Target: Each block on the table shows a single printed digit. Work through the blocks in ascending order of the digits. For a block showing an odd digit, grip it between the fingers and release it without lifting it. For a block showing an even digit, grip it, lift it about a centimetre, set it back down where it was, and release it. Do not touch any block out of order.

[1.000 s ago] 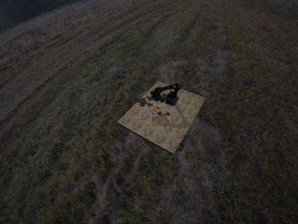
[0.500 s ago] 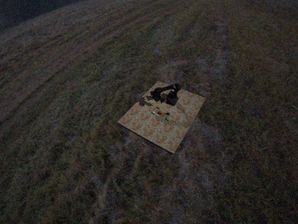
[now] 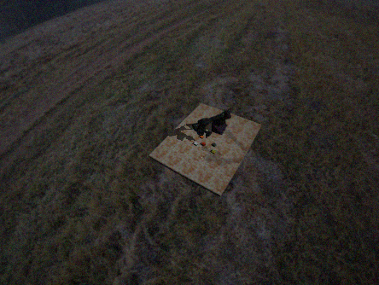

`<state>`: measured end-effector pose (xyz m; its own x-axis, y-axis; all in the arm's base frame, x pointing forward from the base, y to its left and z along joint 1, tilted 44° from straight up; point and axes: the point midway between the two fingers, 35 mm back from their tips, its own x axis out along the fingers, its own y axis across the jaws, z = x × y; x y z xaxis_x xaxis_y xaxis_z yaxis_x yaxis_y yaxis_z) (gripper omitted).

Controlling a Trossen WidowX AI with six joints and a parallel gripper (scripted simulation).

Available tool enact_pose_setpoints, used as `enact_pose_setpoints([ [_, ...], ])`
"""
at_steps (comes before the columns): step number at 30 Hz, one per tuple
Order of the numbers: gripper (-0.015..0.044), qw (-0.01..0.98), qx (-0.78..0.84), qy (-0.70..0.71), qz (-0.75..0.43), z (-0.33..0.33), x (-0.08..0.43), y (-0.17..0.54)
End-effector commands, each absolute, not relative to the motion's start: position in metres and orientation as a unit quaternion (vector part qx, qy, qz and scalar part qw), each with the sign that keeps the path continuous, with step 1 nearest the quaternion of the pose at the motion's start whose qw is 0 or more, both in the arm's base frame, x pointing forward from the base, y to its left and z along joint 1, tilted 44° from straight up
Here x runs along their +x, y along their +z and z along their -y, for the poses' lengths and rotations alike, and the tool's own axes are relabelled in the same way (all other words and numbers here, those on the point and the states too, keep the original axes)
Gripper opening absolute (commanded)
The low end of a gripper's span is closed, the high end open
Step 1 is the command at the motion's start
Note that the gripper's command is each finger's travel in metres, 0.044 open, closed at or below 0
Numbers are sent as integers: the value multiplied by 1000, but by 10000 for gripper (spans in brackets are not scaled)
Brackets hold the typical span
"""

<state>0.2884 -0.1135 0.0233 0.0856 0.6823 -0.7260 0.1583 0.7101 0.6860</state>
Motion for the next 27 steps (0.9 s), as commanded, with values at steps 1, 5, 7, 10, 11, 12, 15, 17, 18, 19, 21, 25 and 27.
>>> enact_pose_setpoints([
  [1, 400, 662, 328, 196, -644, 114, 290, 25],
  [5, 400, 662, 328, 196, -644, 114, 290, 25],
  [7, 400, 662, 328, 196, -644, 114, 290, 25],
  [10, 400, 662, 328, 196, -644, 114, 290, 25],
  [11, 400, 662, 328, 196, -644, 114, 290, 25],
  [12, 400, 662, 328, 196, -645, 112, 290, 27],
  [15, 400, 662, 328, 195, -645, 87, 288, 53],
  [17, 400, 662, 328, 195, -645, 65, 284, 73],
  [18, 400, 662, 329, 195, -645, 54, 281, 83],
  [19, 400, 661, 329, 196, -645, 44, 277, 92],
  [21, 400, 661, 330, 197, -645, 24, 268, 108],
  [25, 400, 660, 331, 198, -645, 17, 265, 113],
  [27, 400, 660, 331, 198, -645, 17, 265, 113],
])
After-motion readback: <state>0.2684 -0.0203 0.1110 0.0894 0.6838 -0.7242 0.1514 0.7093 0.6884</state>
